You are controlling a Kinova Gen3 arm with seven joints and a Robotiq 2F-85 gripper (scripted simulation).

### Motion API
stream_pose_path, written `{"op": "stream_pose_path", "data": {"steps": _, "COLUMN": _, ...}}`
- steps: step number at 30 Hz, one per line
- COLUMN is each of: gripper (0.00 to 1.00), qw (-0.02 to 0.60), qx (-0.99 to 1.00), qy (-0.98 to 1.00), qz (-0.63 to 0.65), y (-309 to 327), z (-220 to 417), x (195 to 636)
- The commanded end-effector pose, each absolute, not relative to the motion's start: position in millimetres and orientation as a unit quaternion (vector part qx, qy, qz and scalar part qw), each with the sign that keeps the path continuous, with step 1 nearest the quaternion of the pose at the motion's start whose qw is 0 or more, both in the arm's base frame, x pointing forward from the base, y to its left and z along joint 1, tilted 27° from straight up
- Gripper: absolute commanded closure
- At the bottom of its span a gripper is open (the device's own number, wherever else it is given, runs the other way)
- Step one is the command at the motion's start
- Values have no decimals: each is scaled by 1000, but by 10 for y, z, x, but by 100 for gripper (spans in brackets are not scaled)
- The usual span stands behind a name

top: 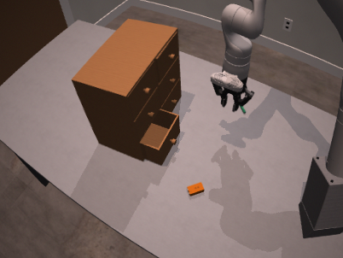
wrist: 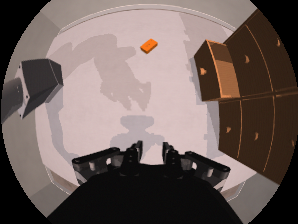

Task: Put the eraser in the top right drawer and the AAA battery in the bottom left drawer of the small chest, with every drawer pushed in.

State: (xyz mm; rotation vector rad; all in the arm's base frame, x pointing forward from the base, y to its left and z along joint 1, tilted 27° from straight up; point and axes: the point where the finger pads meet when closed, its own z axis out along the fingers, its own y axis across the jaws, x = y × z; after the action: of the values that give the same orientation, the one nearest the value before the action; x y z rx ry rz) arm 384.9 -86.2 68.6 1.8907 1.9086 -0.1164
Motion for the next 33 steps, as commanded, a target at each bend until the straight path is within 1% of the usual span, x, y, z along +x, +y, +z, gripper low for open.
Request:
{"op": "stream_pose_path", "data": {"steps": 1, "gripper": 67, "qw": 217, "qx": 680, "qy": 698, "qz": -46, "y": -956, "z": 670, "x": 3877}}
{"op": "stream_pose_path", "data": {"steps": 16, "gripper": 67, "qw": 208, "qx": 537, "qy": 813, "qz": -90, "y": -1520, "z": 646, "x": 3919}}
{"op": "stream_pose_path", "data": {"steps": 33, "gripper": 67, "qw": 195, "qx": 424, "qy": 876, "qz": -122, "y": -1935, "z": 629, "x": 3878}}
